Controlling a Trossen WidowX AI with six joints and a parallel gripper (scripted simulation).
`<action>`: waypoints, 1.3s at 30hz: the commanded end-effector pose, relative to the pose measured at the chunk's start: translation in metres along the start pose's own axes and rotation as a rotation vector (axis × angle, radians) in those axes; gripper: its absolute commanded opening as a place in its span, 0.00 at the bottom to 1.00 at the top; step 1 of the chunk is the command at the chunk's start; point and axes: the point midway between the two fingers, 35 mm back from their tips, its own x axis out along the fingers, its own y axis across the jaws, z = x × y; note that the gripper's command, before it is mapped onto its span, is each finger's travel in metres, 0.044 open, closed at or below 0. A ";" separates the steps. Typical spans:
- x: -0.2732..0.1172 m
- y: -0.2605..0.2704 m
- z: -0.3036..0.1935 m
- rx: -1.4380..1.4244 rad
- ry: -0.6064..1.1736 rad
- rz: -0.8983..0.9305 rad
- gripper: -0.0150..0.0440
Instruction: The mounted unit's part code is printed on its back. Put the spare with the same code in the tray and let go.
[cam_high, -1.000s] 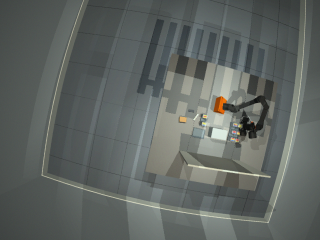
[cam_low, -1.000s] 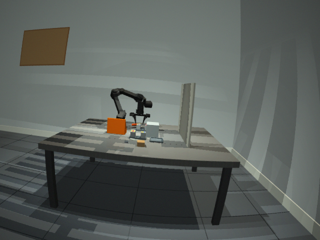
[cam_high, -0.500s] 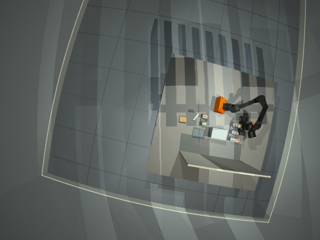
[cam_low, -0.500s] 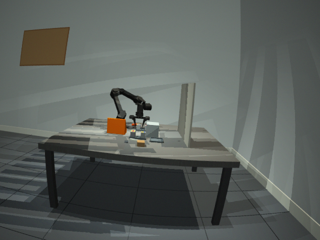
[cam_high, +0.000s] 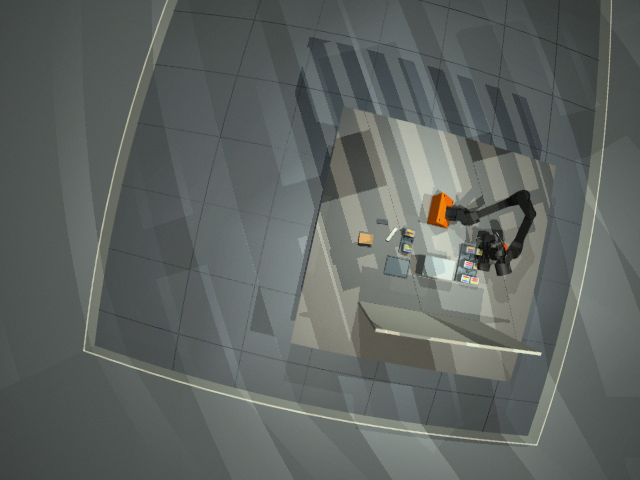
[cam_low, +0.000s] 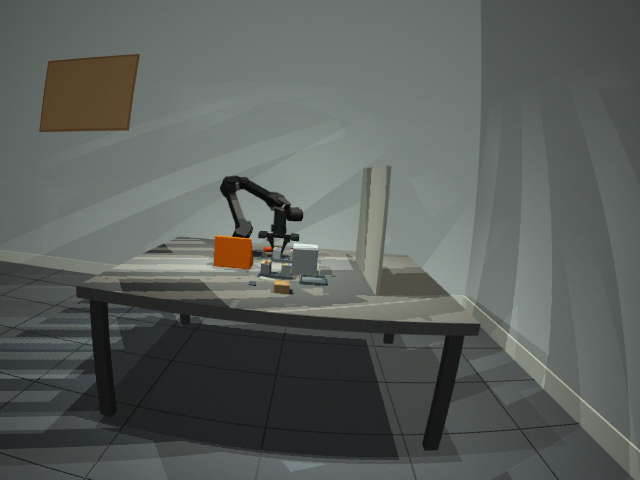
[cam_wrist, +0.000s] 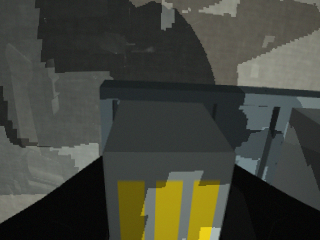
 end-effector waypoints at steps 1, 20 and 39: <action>0.000 0.000 0.000 -0.001 0.000 0.000 0.44; -0.018 -0.003 -0.002 -0.002 0.011 0.000 0.25; -0.078 0.000 -0.001 0.004 0.007 0.000 0.25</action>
